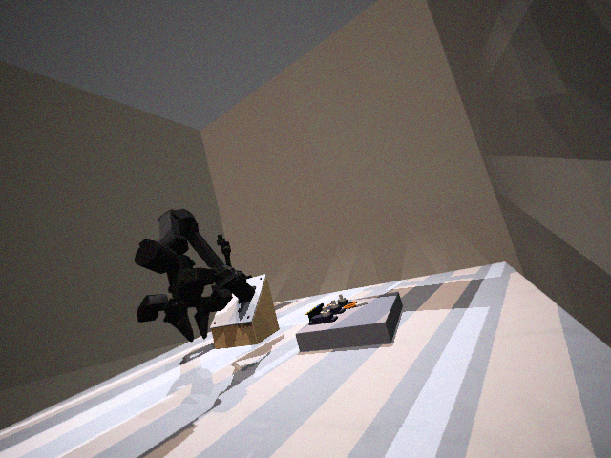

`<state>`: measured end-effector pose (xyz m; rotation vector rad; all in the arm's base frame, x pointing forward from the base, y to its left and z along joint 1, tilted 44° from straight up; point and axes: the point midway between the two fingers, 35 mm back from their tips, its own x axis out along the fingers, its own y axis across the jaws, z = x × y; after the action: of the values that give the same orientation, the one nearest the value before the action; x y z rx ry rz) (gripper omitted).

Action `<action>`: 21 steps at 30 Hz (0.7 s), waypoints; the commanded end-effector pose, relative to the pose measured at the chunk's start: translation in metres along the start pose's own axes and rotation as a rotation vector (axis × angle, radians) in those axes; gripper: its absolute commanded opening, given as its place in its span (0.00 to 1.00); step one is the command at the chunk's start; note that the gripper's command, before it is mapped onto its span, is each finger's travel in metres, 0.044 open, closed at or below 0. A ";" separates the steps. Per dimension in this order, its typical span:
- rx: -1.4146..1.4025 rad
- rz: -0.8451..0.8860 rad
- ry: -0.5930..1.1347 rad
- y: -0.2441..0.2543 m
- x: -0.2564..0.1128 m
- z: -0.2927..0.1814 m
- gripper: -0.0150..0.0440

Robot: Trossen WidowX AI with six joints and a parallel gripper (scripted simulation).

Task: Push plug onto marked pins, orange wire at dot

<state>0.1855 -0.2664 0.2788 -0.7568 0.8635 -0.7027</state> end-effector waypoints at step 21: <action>0.368 0.166 -0.497 0.062 -0.049 0.125 0.45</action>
<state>0.2746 -0.1765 0.2990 -0.5363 0.3924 -0.5204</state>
